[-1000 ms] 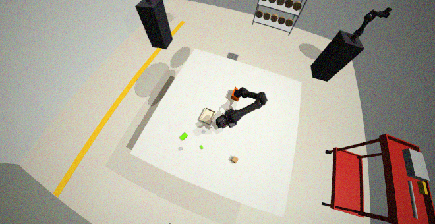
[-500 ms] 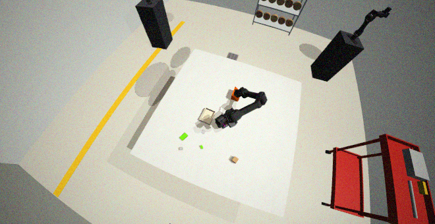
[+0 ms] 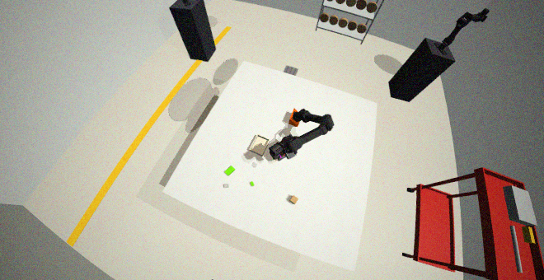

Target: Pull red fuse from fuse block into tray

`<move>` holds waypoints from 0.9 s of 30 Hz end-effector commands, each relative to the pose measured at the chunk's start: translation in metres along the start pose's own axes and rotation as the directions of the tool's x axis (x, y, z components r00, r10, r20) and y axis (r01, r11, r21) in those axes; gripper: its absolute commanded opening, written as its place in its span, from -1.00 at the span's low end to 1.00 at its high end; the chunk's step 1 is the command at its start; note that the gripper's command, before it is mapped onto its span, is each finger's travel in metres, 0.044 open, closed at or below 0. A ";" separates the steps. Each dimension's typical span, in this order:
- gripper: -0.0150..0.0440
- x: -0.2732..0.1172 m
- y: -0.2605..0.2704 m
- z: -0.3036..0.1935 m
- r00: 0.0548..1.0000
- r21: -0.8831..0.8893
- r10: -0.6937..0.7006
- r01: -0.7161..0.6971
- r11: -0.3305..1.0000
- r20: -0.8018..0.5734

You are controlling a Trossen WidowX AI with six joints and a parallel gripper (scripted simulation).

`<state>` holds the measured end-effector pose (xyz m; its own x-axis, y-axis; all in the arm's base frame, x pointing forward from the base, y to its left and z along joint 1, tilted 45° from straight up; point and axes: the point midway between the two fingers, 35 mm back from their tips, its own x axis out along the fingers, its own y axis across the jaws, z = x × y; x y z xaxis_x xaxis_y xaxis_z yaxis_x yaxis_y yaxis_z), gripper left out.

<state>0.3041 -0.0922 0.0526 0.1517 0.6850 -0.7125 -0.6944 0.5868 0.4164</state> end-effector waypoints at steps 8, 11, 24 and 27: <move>-0.49 -0.007 -0.001 0.000 1.000 -0.005 -0.006 0.006 1.000 -0.003; -0.49 -0.012 -0.001 0.000 1.000 -0.005 -0.006 0.006 1.000 -0.003; -0.49 -0.028 -0.001 0.000 1.000 -0.005 -0.006 0.006 1.000 -0.004; -0.49 -0.029 -0.007 -0.006 1.000 -0.005 -0.008 0.008 1.000 -0.005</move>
<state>0.3005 -0.1103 0.0700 0.1522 0.6840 -0.7134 -0.6956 0.5869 0.4143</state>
